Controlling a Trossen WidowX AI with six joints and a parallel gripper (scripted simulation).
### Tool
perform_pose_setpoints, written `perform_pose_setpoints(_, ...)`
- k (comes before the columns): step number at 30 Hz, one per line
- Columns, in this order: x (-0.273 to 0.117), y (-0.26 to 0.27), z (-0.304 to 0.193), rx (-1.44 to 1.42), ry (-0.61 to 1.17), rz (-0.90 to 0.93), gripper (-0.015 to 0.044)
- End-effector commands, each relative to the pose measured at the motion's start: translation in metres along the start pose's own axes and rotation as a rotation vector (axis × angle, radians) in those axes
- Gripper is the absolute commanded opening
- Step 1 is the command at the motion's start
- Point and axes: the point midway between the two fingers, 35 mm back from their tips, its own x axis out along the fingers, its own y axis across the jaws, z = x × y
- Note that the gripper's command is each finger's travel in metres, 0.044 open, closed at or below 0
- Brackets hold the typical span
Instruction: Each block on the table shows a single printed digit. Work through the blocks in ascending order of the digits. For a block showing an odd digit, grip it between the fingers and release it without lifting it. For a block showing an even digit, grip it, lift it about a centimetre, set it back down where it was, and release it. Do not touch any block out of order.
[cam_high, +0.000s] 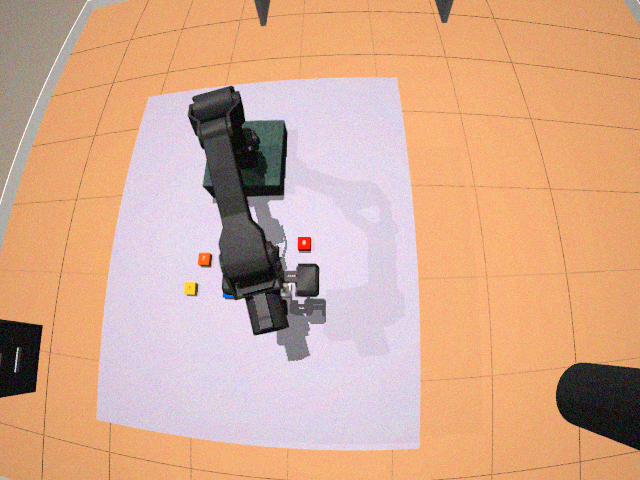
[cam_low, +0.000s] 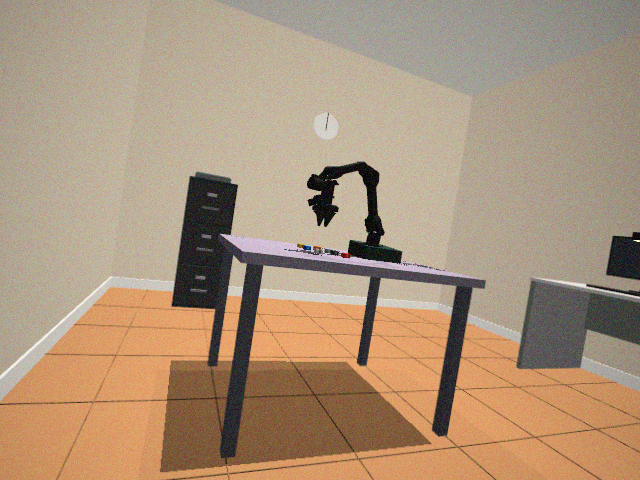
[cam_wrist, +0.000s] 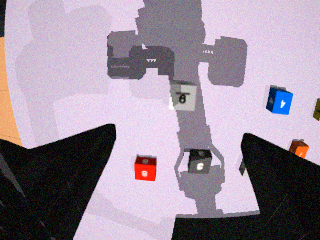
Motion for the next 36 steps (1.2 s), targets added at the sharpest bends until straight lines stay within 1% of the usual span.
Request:
perform_pose_setpoints(1, 0.002, -0.001, 0.001, -0.004, 0.007, 0.002, 0.0400)
perform_pose_setpoints(10, 0.002, -0.004, 0.001, -0.005, 0.007, 0.001, 0.0400)
perform_pose_setpoints(12, 0.002, -0.028, 0.005, -0.005, 0.006, -0.002, 0.0400)
perform_pose_setpoints(14, 0.002, -0.065, 0.007, -0.005, 0.006, -0.006, 0.0400)
perform_pose_setpoints(19, 0.001, -0.145, -0.001, -0.005, 0.007, -0.013, 0.0400)
perform_pose_setpoints(21, 0.001, -0.161, -0.005, -0.005, 0.008, -0.014, 0.0400)
perform_pose_setpoints(36, 0.001, -0.162, -0.006, -0.005, 0.008, -0.014, 0.0400)
